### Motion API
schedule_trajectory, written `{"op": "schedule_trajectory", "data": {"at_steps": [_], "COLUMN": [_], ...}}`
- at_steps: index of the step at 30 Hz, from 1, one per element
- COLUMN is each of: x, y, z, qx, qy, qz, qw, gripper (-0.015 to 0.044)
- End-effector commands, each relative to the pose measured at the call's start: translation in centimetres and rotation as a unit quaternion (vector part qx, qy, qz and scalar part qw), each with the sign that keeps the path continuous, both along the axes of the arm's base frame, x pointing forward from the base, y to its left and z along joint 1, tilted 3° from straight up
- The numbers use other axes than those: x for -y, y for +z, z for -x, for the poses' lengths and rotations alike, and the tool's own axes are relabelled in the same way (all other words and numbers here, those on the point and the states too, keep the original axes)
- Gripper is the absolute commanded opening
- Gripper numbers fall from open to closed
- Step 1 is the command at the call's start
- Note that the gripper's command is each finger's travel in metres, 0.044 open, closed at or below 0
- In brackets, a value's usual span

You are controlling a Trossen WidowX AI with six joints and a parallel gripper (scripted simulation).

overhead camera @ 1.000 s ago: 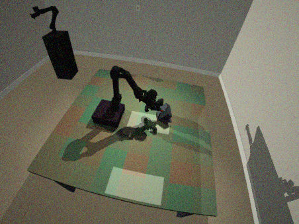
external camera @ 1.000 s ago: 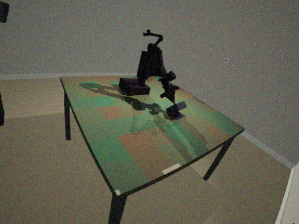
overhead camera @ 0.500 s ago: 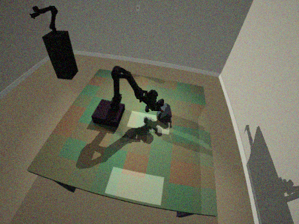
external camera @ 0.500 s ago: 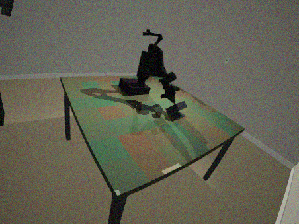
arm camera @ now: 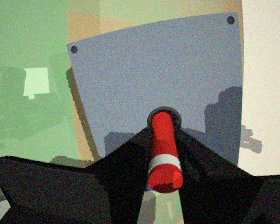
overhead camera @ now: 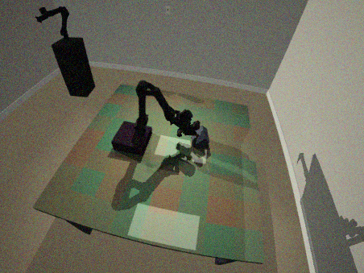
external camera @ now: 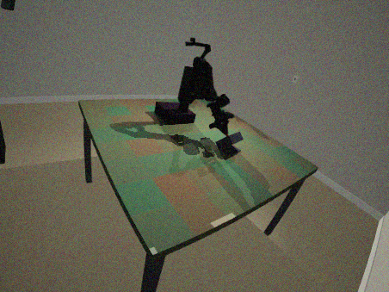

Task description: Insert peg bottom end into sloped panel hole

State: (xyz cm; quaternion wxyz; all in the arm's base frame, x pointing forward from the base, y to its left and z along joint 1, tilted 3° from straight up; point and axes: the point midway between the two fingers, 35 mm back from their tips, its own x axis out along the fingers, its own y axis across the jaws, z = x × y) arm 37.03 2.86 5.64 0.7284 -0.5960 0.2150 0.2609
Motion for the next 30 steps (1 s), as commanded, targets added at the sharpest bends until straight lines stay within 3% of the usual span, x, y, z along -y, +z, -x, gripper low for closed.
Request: {"op": "schedule_trajectory", "data": {"at_steps": [1, 18, 30], "x": [0.0, 0.0, 0.2], "y": [0.0, 0.2, 1.0], "z": [0.0, 0.2, 0.9], "qx": [0.0, 0.0, 0.001], "qy": [0.0, 0.0, -0.001], "qz": [0.0, 0.0, 0.0], "qw": [1.0, 1.0, 1.0], "gripper": [0.0, 0.044, 0.044]}}
